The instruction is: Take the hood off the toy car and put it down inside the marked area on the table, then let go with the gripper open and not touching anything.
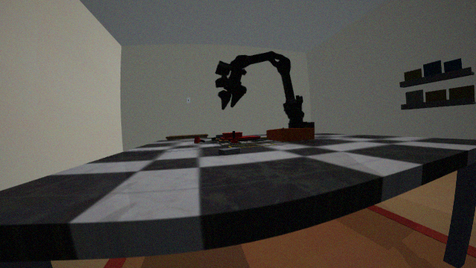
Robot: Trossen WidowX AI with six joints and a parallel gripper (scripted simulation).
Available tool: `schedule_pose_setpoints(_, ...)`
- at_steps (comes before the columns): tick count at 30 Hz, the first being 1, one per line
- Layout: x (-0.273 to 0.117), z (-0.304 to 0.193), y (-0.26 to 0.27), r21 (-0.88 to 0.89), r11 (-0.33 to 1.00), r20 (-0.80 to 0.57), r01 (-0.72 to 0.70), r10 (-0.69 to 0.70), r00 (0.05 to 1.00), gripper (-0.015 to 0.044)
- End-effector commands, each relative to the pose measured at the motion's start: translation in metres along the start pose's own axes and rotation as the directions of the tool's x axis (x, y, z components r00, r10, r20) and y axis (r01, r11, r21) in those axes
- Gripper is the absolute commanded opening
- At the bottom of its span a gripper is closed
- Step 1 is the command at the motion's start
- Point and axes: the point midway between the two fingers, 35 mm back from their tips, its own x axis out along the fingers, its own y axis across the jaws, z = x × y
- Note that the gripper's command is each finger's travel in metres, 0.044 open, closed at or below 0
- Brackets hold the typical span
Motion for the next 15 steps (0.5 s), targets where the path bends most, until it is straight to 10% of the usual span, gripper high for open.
schedule_pose_setpoints(1,0.016,-0.023,-0.031,0.099,0.994,-0.114,0.036,-0.025,0.993,0.044)
schedule_pose_setpoints(15,0.04,-0.075,-0.08,0.258,0.961,-0.329,0.103,-0.013,0.944,0.044)
